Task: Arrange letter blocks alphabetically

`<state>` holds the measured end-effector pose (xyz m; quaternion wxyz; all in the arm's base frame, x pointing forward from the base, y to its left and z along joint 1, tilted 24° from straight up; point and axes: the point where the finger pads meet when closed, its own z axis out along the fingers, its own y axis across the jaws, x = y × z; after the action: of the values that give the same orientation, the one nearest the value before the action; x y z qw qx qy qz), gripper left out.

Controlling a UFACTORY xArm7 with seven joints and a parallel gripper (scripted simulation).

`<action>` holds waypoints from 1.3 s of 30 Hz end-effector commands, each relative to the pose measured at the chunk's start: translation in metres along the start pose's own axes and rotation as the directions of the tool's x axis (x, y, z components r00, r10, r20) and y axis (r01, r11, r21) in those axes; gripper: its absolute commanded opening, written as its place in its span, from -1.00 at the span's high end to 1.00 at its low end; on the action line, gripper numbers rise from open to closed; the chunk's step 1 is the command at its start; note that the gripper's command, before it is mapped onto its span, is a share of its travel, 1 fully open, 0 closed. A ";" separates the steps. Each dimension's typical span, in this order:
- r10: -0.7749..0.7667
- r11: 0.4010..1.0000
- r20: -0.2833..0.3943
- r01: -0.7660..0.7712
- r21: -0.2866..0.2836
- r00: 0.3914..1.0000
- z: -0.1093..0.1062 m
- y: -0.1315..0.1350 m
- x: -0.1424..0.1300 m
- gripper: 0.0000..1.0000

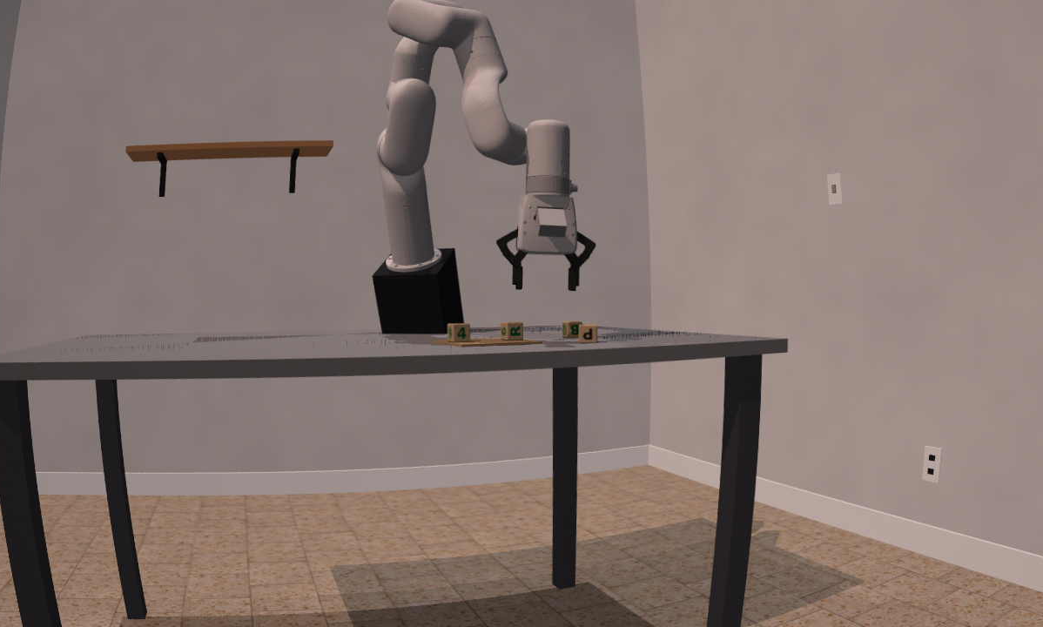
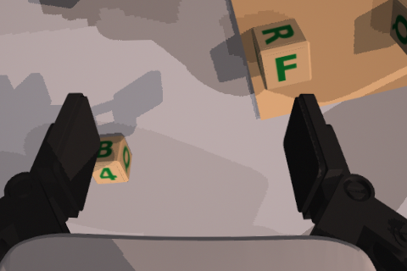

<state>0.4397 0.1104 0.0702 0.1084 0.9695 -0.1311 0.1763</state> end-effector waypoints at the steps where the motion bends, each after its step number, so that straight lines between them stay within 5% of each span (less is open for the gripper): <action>1: -0.111 0.994 0.029 0.111 0.002 0.993 0.000 -0.006 0.003 -1.00; 19: -0.489 0.872 0.020 0.489 0.015 0.872 -0.001 -0.025 0.013 -1.00; 34: -0.794 0.608 -0.006 0.794 0.015 0.608 -0.005 -0.043 0.027 -1.00; 36: -0.794 0.608 -0.006 0.794 0.015 0.608 -0.005 -0.043 0.027 -1.00; 39: -0.855 0.518 -0.014 0.855 0.011 0.518 -0.007 -0.048 0.031 -1.00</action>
<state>0.4738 0.1451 0.0767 0.1728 0.9283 0.3085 0.1150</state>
